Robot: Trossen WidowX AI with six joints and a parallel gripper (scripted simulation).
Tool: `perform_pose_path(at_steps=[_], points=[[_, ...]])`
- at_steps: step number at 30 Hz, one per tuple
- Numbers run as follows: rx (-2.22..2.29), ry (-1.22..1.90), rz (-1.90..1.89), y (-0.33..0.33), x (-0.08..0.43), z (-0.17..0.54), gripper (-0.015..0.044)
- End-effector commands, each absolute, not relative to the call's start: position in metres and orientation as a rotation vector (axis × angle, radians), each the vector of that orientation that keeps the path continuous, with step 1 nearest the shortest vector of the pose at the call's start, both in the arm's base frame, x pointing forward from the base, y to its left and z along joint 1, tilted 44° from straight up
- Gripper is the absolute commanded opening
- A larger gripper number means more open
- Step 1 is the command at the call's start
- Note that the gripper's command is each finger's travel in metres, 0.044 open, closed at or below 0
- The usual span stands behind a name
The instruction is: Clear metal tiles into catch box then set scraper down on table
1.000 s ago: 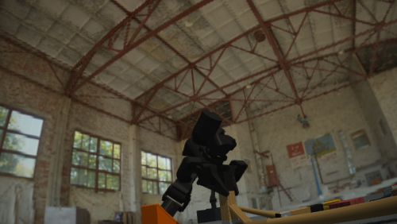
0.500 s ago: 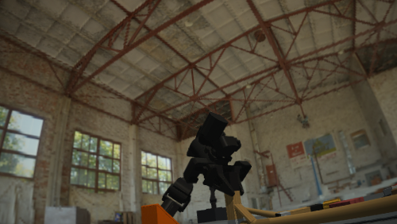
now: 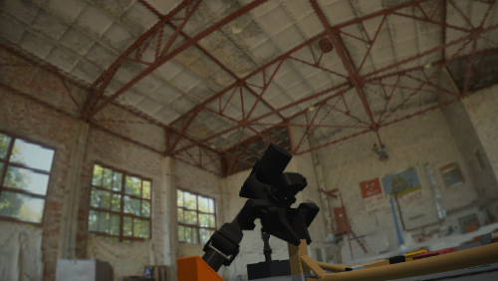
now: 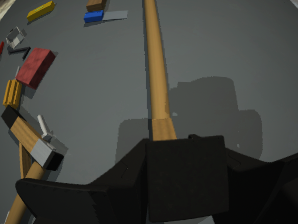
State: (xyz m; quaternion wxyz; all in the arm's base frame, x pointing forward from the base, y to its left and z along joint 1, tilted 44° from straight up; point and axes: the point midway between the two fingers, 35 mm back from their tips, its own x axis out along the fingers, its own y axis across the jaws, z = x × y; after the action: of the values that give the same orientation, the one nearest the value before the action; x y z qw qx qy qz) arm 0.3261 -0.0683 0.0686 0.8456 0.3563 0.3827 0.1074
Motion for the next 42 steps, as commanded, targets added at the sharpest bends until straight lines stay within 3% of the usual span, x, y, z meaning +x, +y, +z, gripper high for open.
perform_pose_path(at_steps=[1,42], points=[[0.745,0.795,0.233,-0.065,0.326,0.075,0.0],[0.737,0.787,0.251,-0.057,0.369,0.092,0.0]])
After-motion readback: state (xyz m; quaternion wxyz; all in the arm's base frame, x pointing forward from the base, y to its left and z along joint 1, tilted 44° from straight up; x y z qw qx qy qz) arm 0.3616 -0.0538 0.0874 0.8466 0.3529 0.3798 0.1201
